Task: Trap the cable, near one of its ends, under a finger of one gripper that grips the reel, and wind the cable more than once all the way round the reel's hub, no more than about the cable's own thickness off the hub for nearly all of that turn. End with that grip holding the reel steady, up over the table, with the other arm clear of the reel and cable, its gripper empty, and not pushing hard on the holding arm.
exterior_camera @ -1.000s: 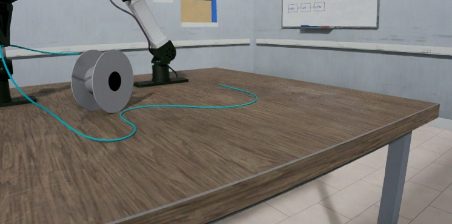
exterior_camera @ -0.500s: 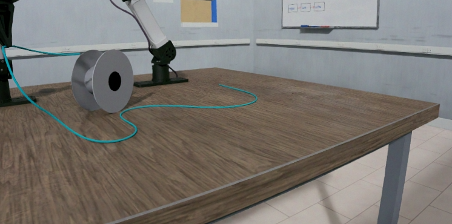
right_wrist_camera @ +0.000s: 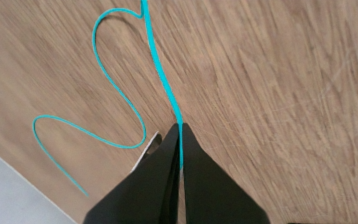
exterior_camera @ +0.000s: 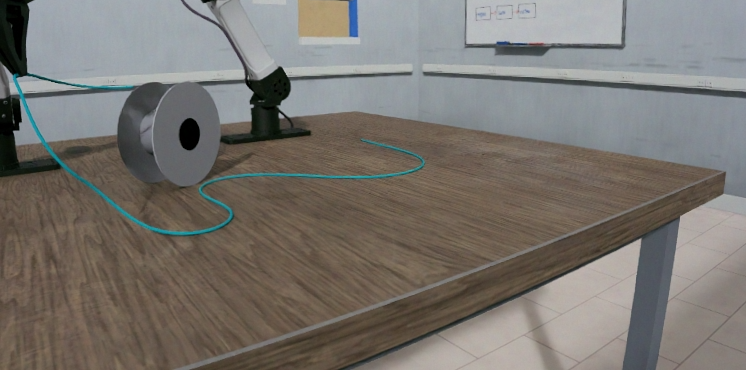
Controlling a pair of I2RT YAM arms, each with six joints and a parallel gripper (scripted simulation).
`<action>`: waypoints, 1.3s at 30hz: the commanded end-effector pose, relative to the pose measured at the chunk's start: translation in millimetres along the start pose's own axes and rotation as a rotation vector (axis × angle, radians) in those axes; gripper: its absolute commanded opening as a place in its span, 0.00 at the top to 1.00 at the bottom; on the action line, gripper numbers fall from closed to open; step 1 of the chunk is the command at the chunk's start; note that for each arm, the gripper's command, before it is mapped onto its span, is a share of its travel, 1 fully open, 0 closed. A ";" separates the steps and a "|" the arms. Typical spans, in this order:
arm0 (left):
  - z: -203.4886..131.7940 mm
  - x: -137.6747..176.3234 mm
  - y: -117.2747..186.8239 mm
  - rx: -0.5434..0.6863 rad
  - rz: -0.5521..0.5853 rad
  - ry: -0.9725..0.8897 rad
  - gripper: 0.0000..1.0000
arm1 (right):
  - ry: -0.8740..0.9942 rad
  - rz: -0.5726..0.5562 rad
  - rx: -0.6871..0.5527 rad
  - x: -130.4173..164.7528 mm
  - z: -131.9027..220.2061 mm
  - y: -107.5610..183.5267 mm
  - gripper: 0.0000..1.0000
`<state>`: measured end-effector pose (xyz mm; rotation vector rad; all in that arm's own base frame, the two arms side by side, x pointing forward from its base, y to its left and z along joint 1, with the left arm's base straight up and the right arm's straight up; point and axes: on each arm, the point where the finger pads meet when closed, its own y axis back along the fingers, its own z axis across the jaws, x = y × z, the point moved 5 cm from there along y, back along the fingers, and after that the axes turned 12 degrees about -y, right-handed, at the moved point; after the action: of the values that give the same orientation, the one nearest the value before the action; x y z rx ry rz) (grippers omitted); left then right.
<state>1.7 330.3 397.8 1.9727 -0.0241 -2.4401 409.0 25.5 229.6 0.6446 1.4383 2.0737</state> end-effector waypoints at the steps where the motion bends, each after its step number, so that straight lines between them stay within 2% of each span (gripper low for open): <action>1: 1.5 1.5 0.4 -0.013 -0.003 0.006 0.00 | 0.007 0.001 -0.016 -4.0 -0.6 3.4 1.00; 23: 1.5 1.5 0.4 -0.013 -0.003 0.006 0.00 | 0.010 -0.001 -0.020 -2.5 6.3 -1.9 1.00; 28: 1.5 1.5 0.4 -0.013 -0.003 0.006 0.00 | 0.016 -0.014 -0.032 -1.4 8.2 6.0 1.00; 39: 1.5 1.5 0.4 -0.013 -0.003 0.006 0.00 | 0.007 0.002 -0.016 -0.4 0.6 2.4 1.00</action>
<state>1.7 330.3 397.8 1.9727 -0.0241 -2.4401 410.3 24.1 229.3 0.6409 1.4378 2.0752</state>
